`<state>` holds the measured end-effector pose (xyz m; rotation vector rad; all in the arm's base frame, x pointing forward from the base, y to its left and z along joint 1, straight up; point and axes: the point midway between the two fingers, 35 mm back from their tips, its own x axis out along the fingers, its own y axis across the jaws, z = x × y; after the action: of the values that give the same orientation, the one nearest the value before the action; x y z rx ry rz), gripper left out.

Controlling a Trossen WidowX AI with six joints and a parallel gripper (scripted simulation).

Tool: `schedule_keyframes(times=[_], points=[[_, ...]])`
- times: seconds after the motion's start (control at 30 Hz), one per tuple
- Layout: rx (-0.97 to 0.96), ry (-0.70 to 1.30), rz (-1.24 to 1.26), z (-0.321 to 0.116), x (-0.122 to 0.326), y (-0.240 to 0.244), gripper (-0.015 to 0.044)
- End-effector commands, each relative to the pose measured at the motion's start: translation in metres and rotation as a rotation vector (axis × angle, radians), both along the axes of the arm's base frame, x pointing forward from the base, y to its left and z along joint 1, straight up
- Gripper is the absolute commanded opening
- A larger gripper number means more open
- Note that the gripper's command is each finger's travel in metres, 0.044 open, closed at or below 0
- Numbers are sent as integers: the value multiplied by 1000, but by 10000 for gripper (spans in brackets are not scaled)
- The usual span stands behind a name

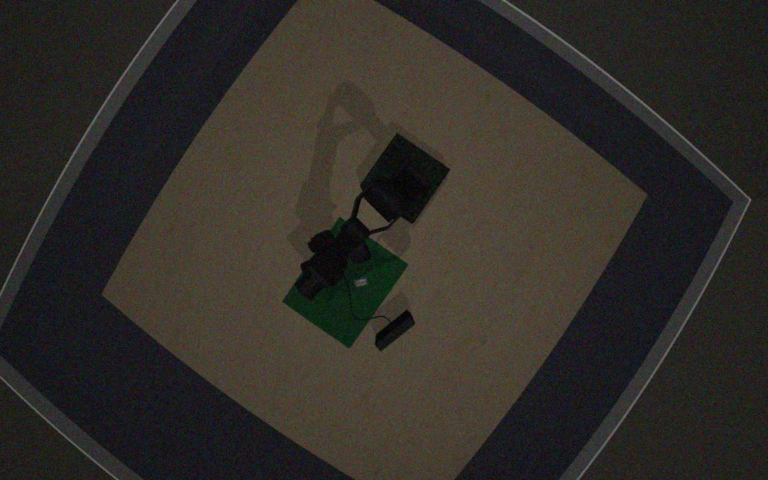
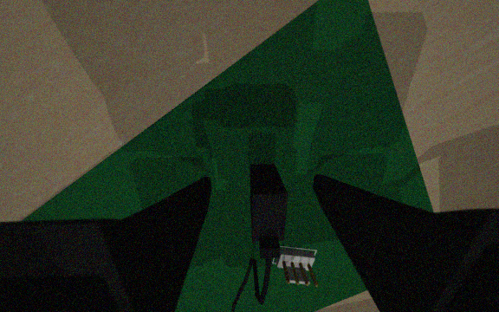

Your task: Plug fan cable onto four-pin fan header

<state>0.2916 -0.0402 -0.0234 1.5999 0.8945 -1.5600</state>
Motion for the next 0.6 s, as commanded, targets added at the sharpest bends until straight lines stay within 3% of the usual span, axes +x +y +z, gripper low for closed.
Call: schedule_keyframes(times=[0.0,0.3,0.43,0.57], points=[[0,-2,0,1,0,0,256],[0,-2,0,1,0,0,20],[0,-1,0,3,1,0,0],[4,0,-5,47,-1,0,0]])
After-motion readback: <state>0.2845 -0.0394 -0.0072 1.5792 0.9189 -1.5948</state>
